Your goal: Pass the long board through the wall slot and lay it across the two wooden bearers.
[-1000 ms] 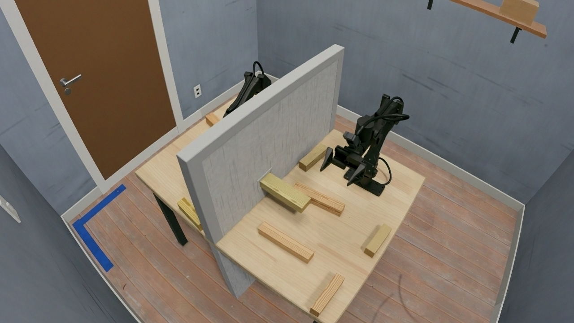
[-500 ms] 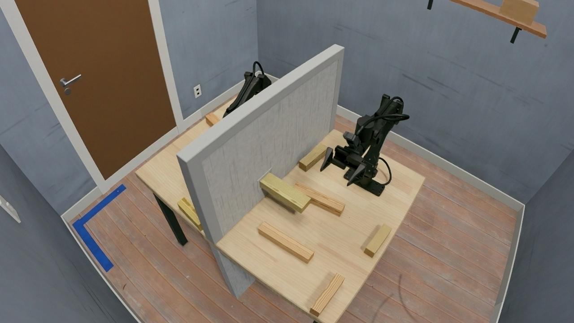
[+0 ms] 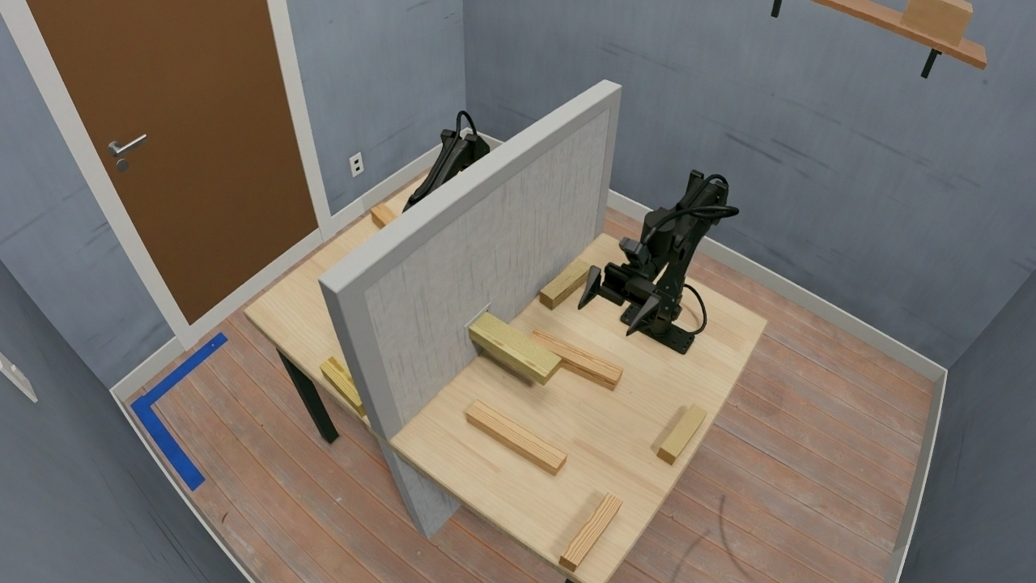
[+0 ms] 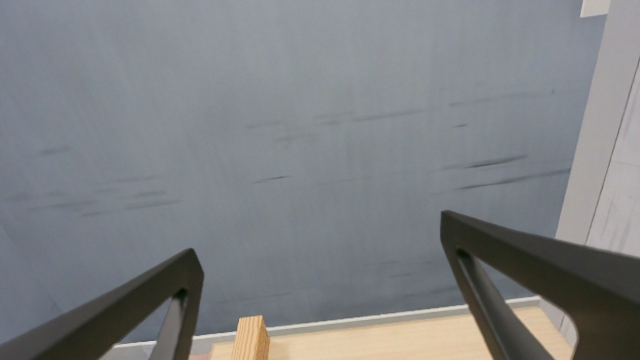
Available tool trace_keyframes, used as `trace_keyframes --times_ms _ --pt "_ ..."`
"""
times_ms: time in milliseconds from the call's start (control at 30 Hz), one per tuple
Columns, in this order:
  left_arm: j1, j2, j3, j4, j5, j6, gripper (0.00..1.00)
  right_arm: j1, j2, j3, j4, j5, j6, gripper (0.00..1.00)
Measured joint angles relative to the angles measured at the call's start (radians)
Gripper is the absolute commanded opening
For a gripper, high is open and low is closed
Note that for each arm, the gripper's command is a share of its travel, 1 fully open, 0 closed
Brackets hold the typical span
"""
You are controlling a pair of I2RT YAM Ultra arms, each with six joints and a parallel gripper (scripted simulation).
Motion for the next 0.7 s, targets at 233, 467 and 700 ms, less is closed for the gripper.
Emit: trace_keyframes --times_ms 233,467,700 --pt "0.0 0.0 0.0 0.0 0.0 0.0 1.0 -0.007 0.0 0.0 0.0 -0.001 -0.001 0.0" --pt "0.0 0.0 0.0 0.0 0.0 0.0 1.0 -0.001 -0.002 -0.006 0.003 -0.001 0.003 0.0" --pt "0.0 0.0 0.0 0.0 0.0 0.0 0.78 0.005 -0.003 -0.006 0.002 0.011 0.003 0.0"
